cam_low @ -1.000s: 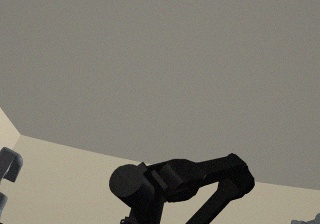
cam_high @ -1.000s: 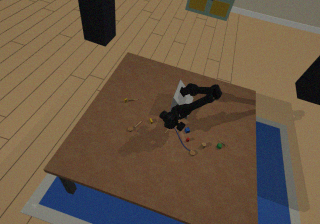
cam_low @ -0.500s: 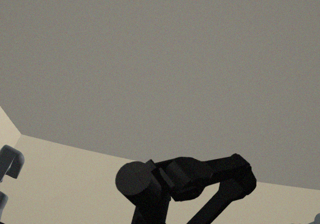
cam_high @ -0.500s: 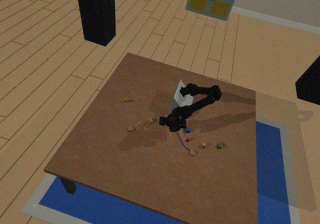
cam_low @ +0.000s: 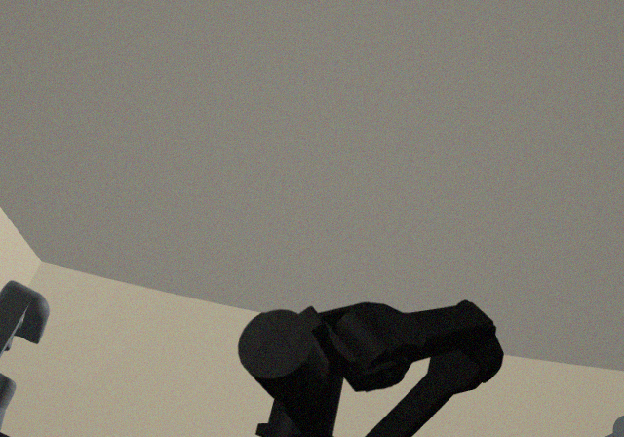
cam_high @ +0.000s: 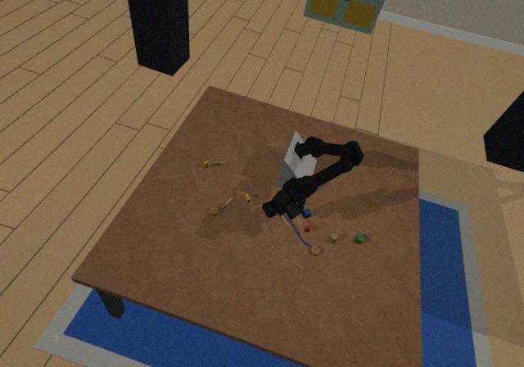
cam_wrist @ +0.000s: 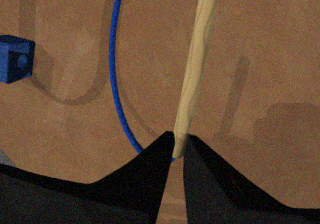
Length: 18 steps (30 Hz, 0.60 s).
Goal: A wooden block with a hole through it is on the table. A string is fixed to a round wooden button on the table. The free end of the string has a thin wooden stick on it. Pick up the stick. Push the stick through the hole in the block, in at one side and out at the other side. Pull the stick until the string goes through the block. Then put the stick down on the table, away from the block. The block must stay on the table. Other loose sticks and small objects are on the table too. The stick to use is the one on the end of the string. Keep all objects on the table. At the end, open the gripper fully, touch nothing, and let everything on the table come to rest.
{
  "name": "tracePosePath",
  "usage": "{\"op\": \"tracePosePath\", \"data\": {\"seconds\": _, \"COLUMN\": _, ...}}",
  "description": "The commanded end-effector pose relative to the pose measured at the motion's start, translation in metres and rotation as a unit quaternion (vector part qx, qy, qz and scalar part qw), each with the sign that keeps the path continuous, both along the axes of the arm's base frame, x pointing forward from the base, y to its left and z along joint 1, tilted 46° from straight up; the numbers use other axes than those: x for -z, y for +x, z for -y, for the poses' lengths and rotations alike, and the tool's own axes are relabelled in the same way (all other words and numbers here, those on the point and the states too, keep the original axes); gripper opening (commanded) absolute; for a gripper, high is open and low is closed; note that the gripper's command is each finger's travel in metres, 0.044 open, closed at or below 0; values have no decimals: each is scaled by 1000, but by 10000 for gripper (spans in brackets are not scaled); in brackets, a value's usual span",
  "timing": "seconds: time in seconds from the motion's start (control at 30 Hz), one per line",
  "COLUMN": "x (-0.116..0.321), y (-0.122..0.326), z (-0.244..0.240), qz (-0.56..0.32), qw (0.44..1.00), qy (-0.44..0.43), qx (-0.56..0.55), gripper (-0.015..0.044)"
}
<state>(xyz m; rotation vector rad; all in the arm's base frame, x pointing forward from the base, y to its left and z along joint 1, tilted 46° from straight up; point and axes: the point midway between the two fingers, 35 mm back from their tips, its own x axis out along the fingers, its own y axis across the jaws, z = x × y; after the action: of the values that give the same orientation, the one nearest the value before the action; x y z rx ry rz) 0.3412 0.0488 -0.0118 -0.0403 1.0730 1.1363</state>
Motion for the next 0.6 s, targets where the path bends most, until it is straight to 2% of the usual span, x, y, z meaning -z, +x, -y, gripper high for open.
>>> {"op": "tracePosePath", "data": {"seconds": 0.0, "x": -1, "y": 3, "z": -4, "qz": 44, "qw": 998, "qy": 2, "qx": -47, "gripper": 0}}
{"op": "tracePosePath", "data": {"seconds": 0.27, "x": -5, "y": 10, "z": -8, "qz": 149, "qw": 977, "qy": 2, "qx": -151, "gripper": 0}}
{"op": "tracePosePath", "data": {"seconds": 0.57, "x": -9, "y": 17, "z": -13, "qz": 264, "qw": 928, "qy": 1, "qx": -263, "gripper": 0}}
